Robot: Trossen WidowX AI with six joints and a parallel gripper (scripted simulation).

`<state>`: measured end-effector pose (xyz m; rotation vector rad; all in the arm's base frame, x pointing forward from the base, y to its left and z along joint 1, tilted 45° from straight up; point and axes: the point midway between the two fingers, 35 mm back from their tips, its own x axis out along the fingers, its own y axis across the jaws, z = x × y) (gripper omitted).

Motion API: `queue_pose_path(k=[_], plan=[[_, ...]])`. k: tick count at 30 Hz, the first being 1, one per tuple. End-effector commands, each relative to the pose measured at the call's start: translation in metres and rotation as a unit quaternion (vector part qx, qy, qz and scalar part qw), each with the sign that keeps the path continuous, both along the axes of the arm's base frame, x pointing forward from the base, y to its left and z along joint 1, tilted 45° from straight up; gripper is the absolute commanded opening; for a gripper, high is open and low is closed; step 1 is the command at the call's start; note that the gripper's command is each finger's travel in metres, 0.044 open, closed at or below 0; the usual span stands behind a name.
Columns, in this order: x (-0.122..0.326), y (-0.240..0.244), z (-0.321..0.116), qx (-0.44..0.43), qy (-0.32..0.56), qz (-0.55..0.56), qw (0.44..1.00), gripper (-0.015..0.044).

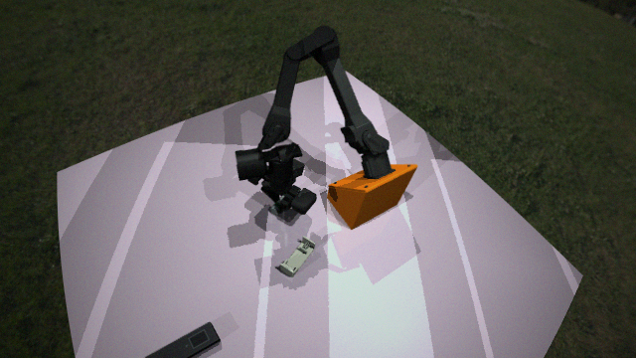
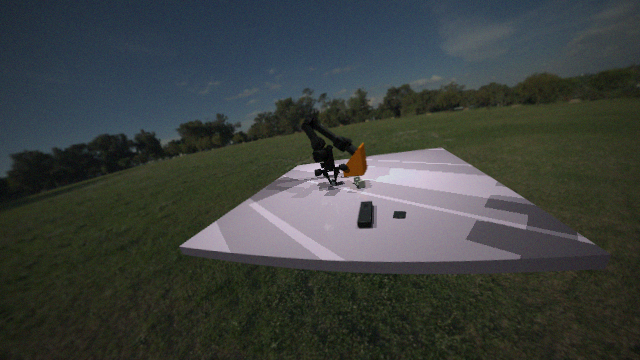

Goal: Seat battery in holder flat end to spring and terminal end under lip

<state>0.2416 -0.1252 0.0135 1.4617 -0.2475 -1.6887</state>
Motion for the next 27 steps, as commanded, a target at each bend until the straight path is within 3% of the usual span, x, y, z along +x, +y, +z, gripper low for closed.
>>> queue_pose_path(k=[1,16,27], plan=[[0.000,0.000,-0.001,0.002,0.000,0.001,1.000,0.0087],[-0.002,0.036,0.035,0.003,0.004,0.005,1.000,0.0087],[0.013,0.063,0.019,-0.010,0.220,0.231,0.948,0.0087]])
